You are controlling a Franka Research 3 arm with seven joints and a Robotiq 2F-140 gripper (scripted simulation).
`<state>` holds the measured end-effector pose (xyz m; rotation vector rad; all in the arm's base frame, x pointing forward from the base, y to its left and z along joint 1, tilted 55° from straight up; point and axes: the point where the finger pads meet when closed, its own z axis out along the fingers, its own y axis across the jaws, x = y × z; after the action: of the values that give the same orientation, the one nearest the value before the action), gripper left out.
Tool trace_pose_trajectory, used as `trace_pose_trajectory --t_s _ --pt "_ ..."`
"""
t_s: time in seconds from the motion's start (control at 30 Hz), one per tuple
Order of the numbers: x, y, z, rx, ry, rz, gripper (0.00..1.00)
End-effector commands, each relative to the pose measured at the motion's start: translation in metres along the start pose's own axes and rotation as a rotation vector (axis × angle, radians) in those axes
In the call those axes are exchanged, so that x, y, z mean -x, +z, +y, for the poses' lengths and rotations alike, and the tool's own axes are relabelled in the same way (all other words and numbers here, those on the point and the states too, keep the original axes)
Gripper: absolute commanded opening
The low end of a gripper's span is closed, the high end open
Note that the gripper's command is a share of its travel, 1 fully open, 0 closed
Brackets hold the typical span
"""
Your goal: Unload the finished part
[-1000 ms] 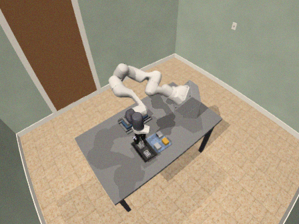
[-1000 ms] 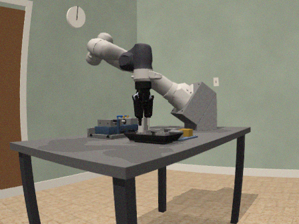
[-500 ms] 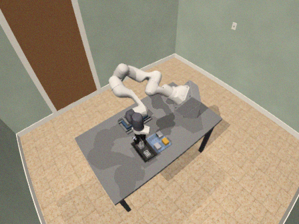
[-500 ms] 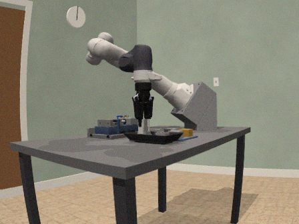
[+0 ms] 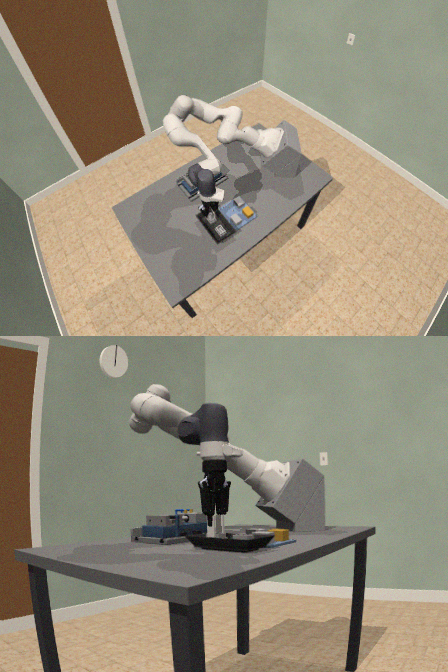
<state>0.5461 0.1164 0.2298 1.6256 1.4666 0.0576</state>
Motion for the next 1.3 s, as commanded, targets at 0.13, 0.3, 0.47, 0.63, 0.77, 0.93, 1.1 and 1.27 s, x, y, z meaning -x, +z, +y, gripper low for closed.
trace_pose_trajectory --t_s 0.13,0.3,0.47,0.63,0.77,0.93,1.1,1.27 --pt "-0.0016 -0.0004 0.0 0.003 0.0 0.003 0.0" --pt "-0.0016 -0.0004 0.0 0.003 0.0 0.003 0.0" --pt "-0.0016 -0.0004 0.0 0.003 0.0 0.003 0.0" --pt "-0.0016 -0.0004 0.0 0.003 0.0 0.003 0.0" --pt "-0.0016 -0.0004 0.0 0.003 0.0 0.003 0.0" --pt "-0.0016 -0.0004 0.0 0.003 0.0 0.003 0.4" --pt "-0.0016 -0.0004 0.0 0.003 0.0 0.003 0.4" --pt "-0.0016 -0.0004 0.0 0.003 0.0 0.003 0.4"
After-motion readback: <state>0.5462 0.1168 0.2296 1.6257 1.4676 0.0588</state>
